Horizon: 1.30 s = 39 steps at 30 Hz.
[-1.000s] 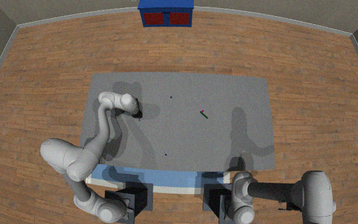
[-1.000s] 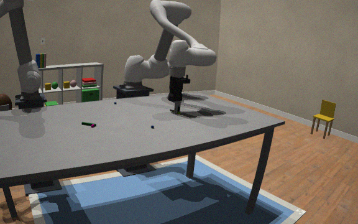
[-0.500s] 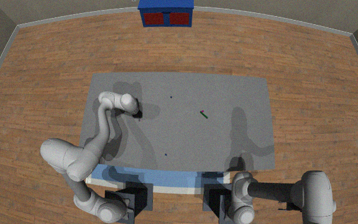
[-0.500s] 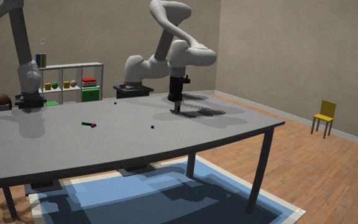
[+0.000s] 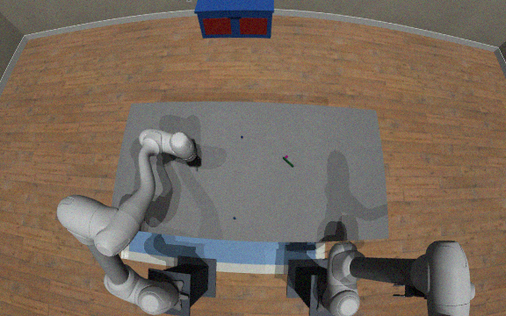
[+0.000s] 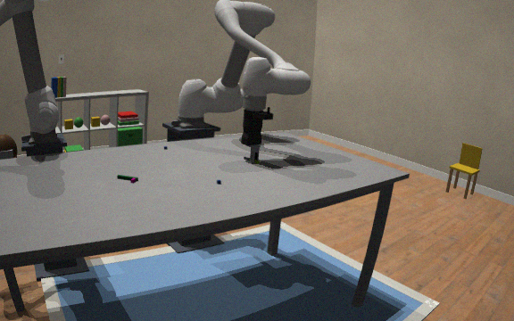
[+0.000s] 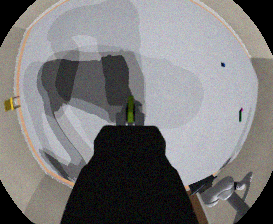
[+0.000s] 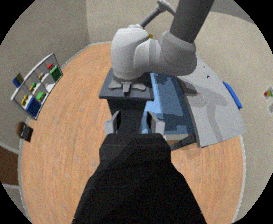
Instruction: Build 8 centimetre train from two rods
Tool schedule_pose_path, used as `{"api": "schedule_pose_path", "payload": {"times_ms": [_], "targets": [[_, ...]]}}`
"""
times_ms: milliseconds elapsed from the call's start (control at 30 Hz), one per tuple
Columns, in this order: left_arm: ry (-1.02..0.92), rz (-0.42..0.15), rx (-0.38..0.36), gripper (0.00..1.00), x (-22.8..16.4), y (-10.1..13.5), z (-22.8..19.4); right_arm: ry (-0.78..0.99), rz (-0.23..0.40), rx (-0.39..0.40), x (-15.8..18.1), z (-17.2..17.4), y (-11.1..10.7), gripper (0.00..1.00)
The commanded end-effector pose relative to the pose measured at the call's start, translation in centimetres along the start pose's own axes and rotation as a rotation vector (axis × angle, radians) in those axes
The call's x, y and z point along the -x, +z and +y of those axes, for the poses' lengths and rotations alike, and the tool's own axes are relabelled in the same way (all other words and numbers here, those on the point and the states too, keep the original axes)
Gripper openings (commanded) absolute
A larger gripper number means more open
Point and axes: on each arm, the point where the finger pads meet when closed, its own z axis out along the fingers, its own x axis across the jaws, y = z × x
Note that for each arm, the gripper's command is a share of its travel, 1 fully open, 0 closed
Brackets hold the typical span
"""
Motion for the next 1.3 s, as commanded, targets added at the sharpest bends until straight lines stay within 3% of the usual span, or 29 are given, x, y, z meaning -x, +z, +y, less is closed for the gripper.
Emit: {"api": "schedule_pose_path", "payload": {"times_ms": [0,900,933,1000,1133,1267], "targets": [[0.0,0.0,-0.002,0.24,-0.02,-0.11,0.04,0.0,0.0,0.001,-0.01,-0.01,-0.04,1.0],[0.0,0.0,-0.002,0.24,-0.02,-0.11,0.18,0.0,0.0,0.001,-0.01,-0.01,-0.04,1.0],[0.0,0.0,-0.002,0.3,-0.02,-0.11,0.18,0.0,0.0,0.001,-0.01,-0.01,-0.04,1.0],[0.0,0.0,-0.002,0.3,-0.02,-0.11,0.18,0.0,0.0,0.001,-0.01,-0.01,-0.04,1.0],[0.0,0.0,-0.002,0.42,-0.02,-0.11,0.18,0.0,0.0,0.001,-0.01,-0.01,-0.04,1.0],[0.0,0.0,-0.002,0.42,-0.02,-0.11,0.18,0.0,0.0,0.001,-0.01,-0.01,-0.04,1.0]]}}
